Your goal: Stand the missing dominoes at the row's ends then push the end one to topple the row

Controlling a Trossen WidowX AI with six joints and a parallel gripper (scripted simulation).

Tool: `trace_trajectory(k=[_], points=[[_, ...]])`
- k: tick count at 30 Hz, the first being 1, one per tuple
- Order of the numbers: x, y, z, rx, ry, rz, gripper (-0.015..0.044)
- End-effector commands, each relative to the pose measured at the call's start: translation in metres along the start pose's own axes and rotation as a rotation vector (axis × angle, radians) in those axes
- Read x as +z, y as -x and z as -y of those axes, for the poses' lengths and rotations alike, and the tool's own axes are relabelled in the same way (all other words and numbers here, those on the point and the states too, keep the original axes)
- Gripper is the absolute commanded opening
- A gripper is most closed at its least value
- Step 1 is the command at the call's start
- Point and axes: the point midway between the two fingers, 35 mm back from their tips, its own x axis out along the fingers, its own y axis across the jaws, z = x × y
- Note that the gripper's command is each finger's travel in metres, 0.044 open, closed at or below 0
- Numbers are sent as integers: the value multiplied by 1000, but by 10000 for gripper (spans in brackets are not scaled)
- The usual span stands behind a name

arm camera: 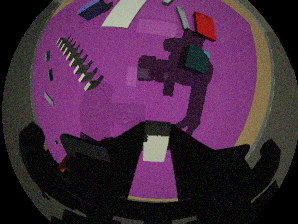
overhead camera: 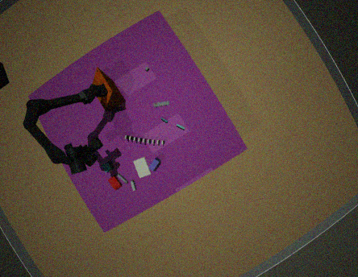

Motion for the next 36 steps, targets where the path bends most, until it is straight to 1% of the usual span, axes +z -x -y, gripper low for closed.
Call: trace_trajectory(k=[1, 8, 15, 26, 36], points=[[-22, -1, 1, 4, 204, 1, 107], [-22, -2, 0, 8, 203, 3, 107], [-20, -24, -12, 156, 165, 82, 107], [-12, -50, -27, 356, 113, 282, 107], [-5, -64, -29, 459, 79, 506, 107]])
